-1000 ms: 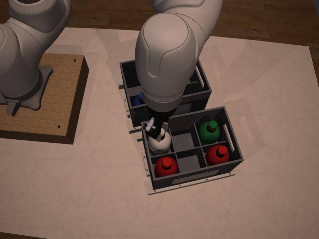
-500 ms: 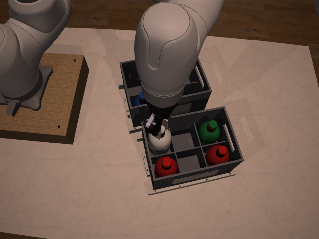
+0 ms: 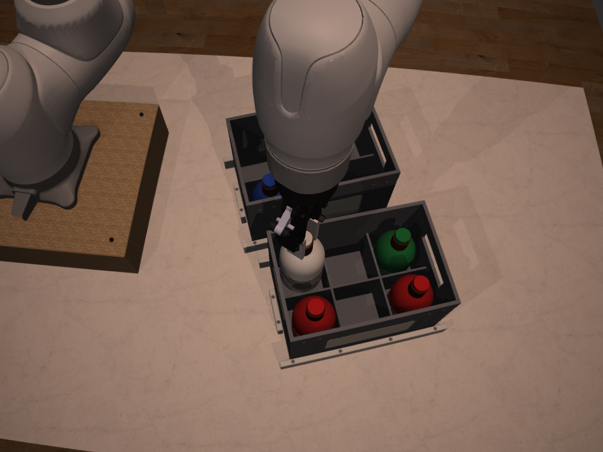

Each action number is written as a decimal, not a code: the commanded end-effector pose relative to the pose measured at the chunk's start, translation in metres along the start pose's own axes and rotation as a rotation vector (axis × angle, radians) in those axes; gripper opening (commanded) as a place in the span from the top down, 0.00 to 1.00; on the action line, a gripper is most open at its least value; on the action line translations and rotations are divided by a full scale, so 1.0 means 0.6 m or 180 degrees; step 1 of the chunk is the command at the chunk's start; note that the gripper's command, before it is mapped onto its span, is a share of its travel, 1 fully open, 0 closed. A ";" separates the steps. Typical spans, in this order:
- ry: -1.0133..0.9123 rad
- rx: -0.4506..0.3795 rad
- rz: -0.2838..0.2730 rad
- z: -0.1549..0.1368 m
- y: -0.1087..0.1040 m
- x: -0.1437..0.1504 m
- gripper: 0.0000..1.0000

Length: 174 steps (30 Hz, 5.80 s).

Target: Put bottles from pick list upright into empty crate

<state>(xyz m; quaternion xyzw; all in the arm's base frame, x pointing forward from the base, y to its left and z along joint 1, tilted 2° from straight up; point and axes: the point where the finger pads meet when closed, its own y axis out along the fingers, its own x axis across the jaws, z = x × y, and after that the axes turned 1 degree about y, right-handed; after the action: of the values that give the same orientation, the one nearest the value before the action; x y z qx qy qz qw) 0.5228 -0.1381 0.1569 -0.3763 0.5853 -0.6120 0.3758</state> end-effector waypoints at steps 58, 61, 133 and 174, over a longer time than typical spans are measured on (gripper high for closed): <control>0.0000 0.0000 0.0001 0.000 -0.143 0.000 1.00; 0.0000 0.0000 0.0001 0.000 -0.152 0.000 1.00; 0.0000 0.0000 0.0001 -0.063 -0.181 -0.143 1.00; 0.0000 0.0000 0.0001 -0.112 -0.181 -0.255 1.00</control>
<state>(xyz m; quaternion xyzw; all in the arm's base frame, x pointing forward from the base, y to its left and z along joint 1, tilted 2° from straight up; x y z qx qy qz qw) 0.5265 0.0314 0.2599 -0.3762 0.5854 -0.6120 0.3758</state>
